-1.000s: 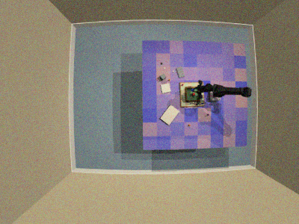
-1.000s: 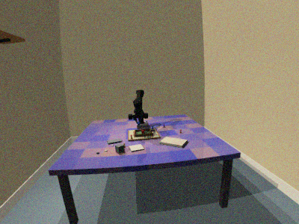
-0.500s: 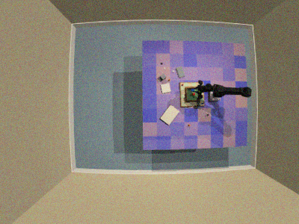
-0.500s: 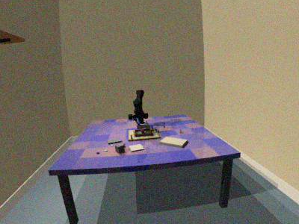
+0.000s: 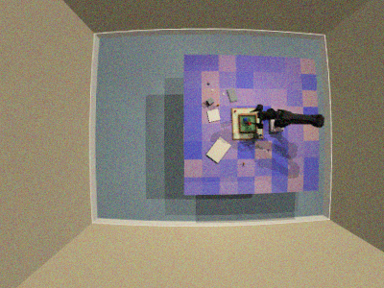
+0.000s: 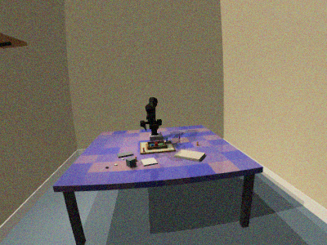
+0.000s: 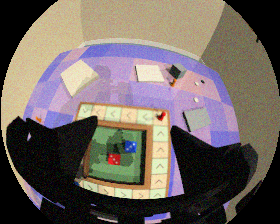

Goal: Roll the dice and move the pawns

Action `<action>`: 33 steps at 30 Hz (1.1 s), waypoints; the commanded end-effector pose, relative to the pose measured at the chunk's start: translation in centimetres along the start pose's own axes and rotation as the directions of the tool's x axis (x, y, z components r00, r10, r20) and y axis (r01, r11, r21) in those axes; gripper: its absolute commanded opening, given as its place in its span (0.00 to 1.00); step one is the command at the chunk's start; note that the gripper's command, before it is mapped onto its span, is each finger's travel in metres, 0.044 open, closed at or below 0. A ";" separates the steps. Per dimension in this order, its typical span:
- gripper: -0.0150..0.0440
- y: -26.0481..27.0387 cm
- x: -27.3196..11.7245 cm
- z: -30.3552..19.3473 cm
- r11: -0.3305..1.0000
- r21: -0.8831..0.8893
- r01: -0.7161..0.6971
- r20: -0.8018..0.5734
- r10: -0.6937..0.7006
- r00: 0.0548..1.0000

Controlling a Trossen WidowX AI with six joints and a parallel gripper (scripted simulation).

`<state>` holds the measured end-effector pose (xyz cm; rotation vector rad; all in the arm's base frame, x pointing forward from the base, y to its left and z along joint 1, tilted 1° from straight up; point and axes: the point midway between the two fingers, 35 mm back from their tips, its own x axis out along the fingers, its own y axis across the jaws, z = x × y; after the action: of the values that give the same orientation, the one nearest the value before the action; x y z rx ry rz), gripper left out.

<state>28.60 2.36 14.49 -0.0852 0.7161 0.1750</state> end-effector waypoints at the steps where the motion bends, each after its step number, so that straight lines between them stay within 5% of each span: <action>1: 1.00 -0.1 0.7 0.0 1.000 0.007 -0.001 -0.111 0.002 0.994; 13: 1.00 0.0 4.0 -1.6 1.000 -0.004 0.003 -0.688 -0.005 0.726; 18: 1.00 0.1 4.2 -1.7 1.000 -0.003 -0.003 -0.678 0.000 0.735; 27: 0.60 -5.3 10.0 1.4 0.952 0.207 0.226 -0.716 -0.010 0.698; 33: 0.59 -7.5 12.1 1.8 0.916 0.268 0.299 -0.728 -0.011 0.685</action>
<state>39.42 -2.92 7.83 0.1421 1.5293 -0.1663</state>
